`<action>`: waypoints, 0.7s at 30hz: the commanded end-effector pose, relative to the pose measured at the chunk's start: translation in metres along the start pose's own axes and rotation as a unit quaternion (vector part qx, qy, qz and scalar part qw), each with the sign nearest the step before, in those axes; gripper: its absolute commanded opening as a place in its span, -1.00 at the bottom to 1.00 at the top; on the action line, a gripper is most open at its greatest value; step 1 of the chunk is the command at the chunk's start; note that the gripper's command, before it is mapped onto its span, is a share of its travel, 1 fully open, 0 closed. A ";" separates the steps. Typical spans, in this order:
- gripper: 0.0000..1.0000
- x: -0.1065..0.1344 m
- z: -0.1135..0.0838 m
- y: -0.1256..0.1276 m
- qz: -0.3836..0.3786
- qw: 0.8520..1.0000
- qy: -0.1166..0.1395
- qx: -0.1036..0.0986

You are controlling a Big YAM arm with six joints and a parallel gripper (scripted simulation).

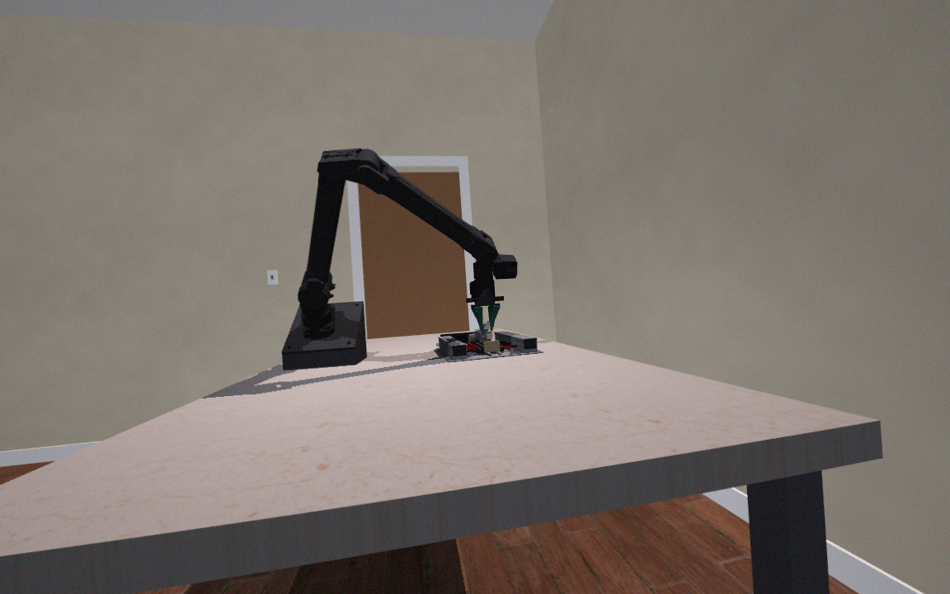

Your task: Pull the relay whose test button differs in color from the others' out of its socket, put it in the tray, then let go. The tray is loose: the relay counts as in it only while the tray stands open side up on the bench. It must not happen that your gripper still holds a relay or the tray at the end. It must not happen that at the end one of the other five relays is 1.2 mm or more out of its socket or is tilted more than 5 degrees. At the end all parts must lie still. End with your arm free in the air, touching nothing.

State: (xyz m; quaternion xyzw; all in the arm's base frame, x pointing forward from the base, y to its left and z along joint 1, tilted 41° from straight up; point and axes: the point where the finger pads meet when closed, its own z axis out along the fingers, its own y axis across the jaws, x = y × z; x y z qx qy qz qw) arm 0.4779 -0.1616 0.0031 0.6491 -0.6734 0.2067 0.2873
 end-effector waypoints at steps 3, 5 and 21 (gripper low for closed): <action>-1.00 0.003 -0.017 -0.014 0.011 1.000 -0.001 0.017; -1.00 0.003 -0.016 -0.014 0.010 1.000 -0.001 0.016; -1.00 0.002 -0.015 -0.012 0.009 1.000 -0.001 0.015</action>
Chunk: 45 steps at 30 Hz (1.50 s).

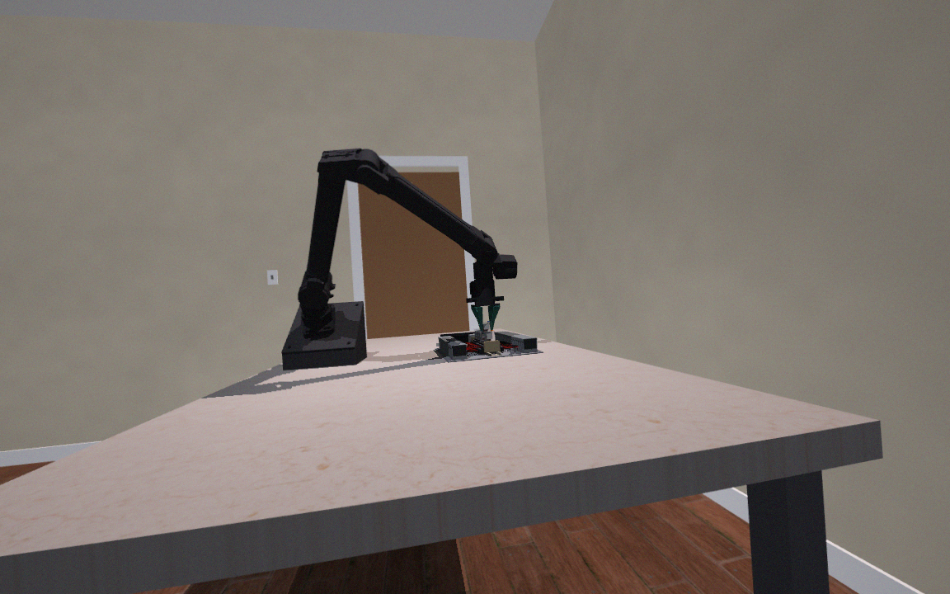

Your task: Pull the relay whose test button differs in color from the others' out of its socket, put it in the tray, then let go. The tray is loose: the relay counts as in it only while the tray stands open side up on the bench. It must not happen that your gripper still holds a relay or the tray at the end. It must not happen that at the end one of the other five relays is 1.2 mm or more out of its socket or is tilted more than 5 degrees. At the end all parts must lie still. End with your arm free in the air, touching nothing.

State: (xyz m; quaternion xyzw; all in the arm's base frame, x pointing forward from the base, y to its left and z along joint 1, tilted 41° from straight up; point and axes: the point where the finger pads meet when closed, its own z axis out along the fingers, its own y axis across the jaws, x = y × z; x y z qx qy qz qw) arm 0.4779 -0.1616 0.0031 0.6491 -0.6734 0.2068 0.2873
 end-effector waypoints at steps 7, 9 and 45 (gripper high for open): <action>-1.00 0.003 -0.023 -0.015 0.010 1.000 -0.001 0.020; -1.00 0.004 -0.026 -0.016 0.011 1.000 -0.001 0.023; -1.00 0.004 -0.020 -0.013 0.012 1.000 -0.001 0.017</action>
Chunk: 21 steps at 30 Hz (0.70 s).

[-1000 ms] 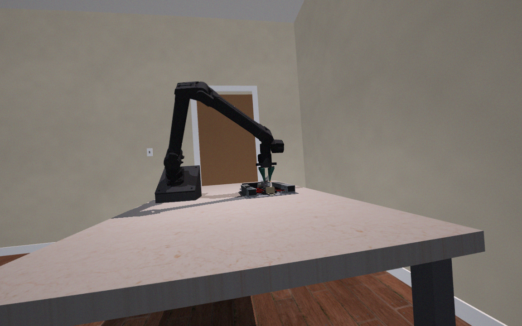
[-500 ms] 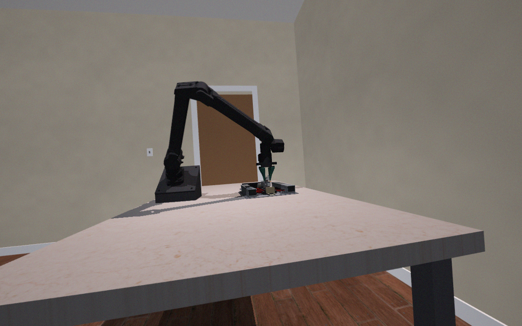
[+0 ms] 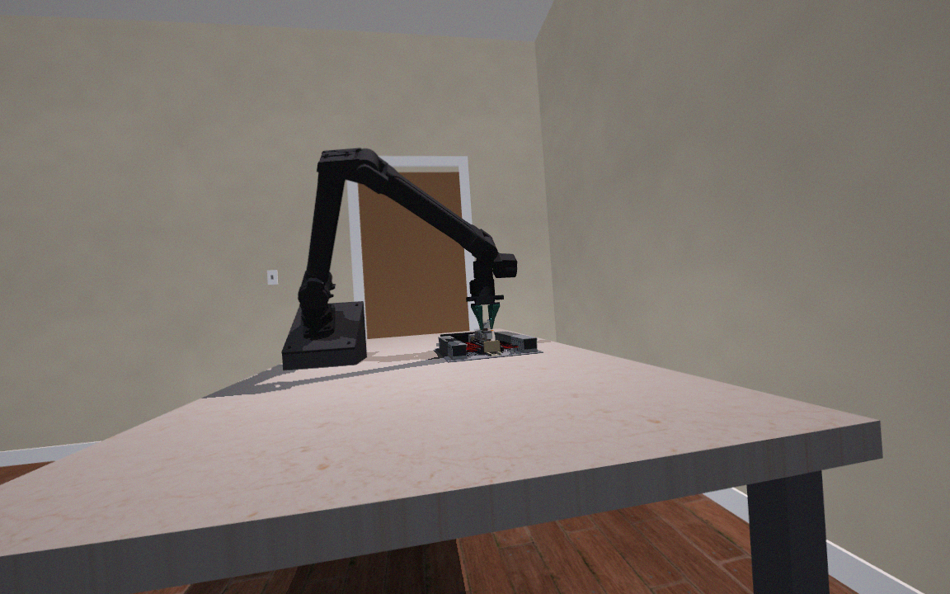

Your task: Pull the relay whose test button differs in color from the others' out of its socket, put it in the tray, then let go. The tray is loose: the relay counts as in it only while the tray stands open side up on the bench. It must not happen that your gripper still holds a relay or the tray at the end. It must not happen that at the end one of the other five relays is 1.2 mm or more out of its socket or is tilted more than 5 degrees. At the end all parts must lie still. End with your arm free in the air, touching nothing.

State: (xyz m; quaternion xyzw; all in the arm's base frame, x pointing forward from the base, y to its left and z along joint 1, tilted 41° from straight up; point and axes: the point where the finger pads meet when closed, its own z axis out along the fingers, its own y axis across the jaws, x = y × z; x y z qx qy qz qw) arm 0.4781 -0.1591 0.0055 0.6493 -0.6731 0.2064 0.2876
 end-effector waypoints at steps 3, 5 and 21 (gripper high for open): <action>-1.00 0.005 -0.016 -0.013 0.013 1.000 -0.001 0.017; -1.00 0.005 -0.016 -0.013 0.013 1.000 -0.001 0.017; -1.00 0.006 -0.065 -0.019 0.015 0.999 -0.001 0.030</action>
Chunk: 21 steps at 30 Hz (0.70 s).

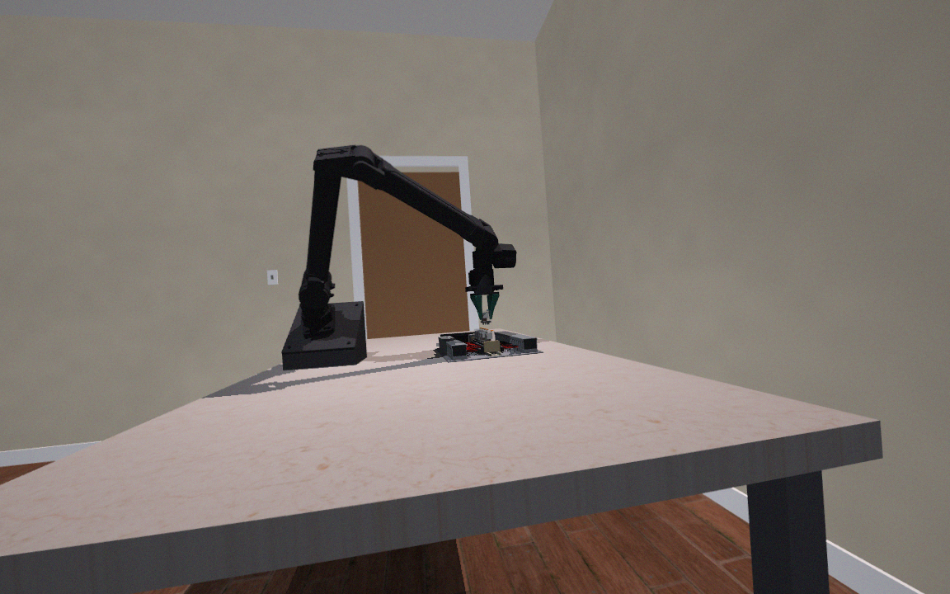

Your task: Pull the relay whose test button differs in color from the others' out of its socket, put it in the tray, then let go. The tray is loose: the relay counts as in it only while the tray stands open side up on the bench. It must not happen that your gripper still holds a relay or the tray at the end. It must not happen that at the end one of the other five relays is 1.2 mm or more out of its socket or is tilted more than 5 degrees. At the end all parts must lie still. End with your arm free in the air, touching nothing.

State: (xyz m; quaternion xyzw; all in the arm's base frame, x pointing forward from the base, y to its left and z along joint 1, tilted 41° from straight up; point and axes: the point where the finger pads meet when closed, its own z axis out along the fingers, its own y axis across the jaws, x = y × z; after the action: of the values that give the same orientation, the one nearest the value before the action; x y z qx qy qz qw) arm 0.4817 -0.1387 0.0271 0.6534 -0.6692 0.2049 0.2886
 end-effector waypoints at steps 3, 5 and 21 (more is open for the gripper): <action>-1.00 0.008 -0.046 -0.019 0.021 0.999 -0.002 0.031; -1.00 0.008 -0.051 -0.019 0.021 0.999 -0.002 0.032; -1.00 0.005 -0.029 -0.007 0.017 1.000 -0.002 0.002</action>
State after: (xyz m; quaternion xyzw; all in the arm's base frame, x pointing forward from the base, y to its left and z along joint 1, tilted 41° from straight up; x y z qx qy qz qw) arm 0.4871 -0.1213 0.0485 0.6504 -0.6721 0.2086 0.2859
